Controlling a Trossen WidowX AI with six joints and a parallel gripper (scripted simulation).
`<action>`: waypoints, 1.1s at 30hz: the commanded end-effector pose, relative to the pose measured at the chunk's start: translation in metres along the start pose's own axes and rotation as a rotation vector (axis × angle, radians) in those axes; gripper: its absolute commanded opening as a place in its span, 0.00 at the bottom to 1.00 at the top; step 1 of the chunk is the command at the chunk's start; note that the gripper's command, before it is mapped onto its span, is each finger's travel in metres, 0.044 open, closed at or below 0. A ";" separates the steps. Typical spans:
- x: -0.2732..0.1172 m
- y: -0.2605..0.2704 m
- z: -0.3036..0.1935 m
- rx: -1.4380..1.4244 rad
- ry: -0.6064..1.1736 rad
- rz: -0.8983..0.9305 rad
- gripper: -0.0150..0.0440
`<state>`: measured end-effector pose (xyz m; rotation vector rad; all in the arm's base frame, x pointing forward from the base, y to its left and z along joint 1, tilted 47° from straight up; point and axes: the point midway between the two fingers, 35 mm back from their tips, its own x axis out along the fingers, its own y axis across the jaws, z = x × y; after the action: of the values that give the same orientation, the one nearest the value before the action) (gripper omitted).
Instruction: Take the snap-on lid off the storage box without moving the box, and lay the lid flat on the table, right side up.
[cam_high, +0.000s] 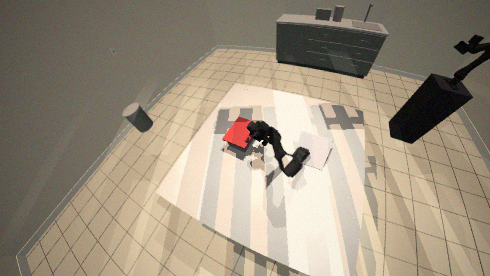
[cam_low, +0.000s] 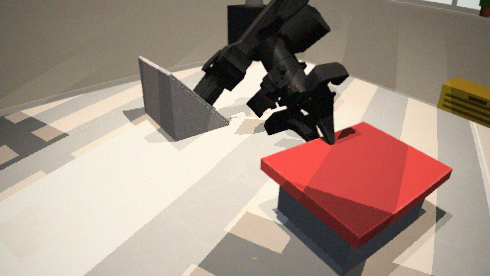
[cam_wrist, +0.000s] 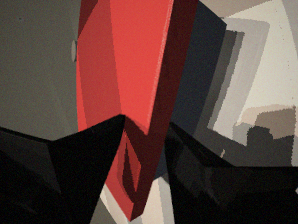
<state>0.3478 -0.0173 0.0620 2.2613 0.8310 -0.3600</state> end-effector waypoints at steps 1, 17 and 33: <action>-0.002 0.003 0.000 -0.003 0.000 0.007 0.25; -0.005 0.005 0.000 -0.003 0.000 0.007 0.25; -0.007 0.007 0.000 -0.003 -0.001 0.007 0.25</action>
<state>0.3468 -0.0224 0.0670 2.2622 0.8295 -0.3599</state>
